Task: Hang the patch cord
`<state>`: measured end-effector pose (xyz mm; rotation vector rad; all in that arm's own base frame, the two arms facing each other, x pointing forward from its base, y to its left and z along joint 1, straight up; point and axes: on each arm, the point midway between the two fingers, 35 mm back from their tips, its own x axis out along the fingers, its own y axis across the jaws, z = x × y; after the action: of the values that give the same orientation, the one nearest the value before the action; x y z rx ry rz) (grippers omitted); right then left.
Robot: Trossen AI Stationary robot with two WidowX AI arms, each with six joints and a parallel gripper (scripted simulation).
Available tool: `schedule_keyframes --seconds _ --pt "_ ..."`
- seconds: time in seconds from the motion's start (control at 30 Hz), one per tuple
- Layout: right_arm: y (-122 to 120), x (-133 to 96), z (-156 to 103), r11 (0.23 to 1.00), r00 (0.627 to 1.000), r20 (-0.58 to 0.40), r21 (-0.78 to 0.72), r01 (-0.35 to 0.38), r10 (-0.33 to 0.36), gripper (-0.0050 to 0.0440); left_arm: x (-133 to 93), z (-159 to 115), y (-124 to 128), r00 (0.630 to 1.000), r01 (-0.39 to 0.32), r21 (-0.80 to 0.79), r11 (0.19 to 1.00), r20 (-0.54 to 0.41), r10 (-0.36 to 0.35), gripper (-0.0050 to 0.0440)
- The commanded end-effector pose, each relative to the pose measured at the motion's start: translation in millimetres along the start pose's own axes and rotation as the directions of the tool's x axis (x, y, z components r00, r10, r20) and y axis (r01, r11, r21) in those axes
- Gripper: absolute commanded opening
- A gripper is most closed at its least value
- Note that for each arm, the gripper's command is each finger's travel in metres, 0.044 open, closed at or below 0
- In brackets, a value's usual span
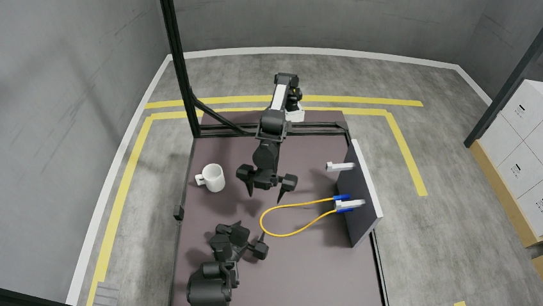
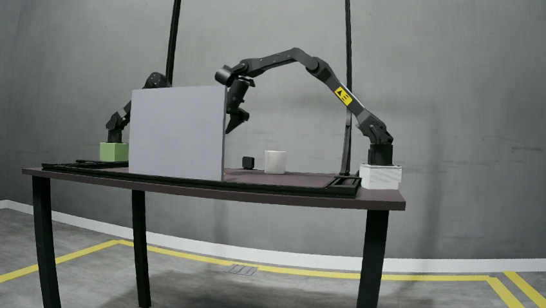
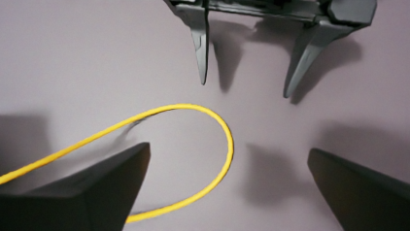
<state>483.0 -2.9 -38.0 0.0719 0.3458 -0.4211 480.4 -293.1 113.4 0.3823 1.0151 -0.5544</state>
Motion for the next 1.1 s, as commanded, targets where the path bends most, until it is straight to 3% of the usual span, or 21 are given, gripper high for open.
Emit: schedule_keyframes --seconds 0.0,0.57,1.07 --pt "2.8 0.1 10.5 1.000 1.000 0.020 0.015 -0.005 0.005 0.0440 10.1 6.0 -9.0 0.999 0.006 0.024 1.000 -0.035 -0.005 0.0440" --pt "2.8 0.1 10.5 1.000 1.000 0.020 0.015 -0.005 0.005 0.0440 25.9 -2.3 -15.5 0.997 0.020 0.036 0.999 -0.077 -0.018 0.0440" --pt "2.8 0.1 10.5 1.000 1.000 0.020 0.015 -0.005 0.005 0.0440 82.4 -28.8 -15.8 0.988 0.059 0.051 0.997 -0.146 -0.051 0.0440"
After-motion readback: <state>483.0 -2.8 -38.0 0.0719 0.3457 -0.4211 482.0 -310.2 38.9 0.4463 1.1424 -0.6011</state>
